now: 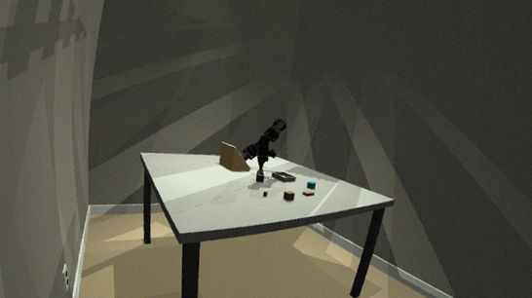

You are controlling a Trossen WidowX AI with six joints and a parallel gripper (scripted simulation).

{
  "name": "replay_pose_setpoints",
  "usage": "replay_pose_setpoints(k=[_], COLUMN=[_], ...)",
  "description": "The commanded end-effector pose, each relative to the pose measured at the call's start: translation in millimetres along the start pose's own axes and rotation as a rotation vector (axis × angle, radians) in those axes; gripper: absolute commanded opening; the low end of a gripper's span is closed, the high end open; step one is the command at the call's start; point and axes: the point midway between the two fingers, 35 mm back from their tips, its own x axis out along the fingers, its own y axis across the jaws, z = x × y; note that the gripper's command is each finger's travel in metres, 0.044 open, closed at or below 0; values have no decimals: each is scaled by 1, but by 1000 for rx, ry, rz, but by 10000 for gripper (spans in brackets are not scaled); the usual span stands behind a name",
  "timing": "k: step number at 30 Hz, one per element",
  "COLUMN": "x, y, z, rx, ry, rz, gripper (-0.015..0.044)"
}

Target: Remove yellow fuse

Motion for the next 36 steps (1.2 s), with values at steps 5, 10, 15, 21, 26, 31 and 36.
replay_pose_setpoints(k=[5, 10, 15, 21, 26, 31, 36], x=[-5, -7, -10, -13, -17, -25, -34], y=[0, 0, 0, 0, 0, 0, 0], z=[0, 0, 0, 0, 0, 0, 0], rx=[-5, -5, -5, -4, -4, -4, -4], ry=[4, 4, 3, 3, 3, 3, 4], rz=[-2, -2, -2, -2, -2, -2, -2], gripper=[0, 0, 0, 0, 0, 0, 0])
